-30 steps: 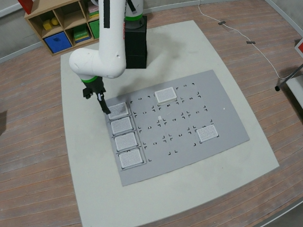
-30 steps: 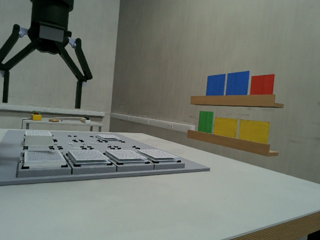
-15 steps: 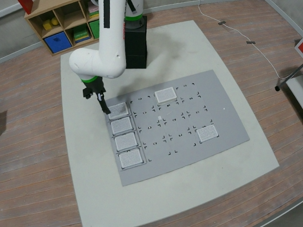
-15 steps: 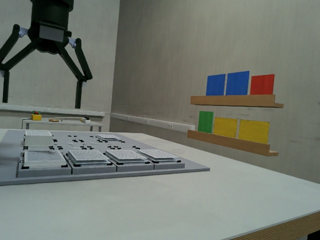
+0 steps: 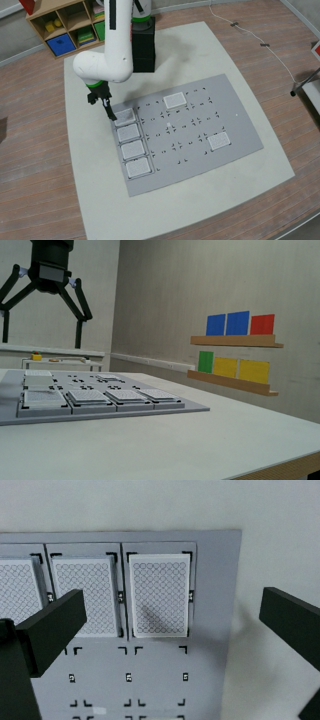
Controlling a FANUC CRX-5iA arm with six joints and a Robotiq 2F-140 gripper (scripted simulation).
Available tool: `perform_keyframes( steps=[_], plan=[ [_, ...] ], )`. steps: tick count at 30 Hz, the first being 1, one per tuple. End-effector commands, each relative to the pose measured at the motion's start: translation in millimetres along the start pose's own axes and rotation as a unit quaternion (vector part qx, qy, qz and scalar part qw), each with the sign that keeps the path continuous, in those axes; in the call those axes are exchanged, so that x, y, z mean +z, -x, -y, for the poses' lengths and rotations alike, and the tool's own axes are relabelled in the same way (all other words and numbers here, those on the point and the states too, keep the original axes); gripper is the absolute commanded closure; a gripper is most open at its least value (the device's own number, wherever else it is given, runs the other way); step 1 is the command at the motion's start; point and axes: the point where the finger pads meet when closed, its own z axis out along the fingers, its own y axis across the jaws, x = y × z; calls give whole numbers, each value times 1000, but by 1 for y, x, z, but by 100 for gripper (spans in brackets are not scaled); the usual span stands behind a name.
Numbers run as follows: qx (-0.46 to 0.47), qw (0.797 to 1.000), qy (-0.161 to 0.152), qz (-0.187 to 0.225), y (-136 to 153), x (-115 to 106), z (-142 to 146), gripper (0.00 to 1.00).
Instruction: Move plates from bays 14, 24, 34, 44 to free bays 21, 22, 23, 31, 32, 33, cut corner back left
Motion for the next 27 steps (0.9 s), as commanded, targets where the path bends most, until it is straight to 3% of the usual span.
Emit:
perform_keyframes(
  steps=[1, 5, 27],
  plan=[
    [0, 1000, -1, 0, 0, -1, 1, 0],
    [0, 1000, -1, 0, 0, -1, 1, 0],
    [0, 1000, -1, -1, -1, -1, 81, 0]
  ],
)
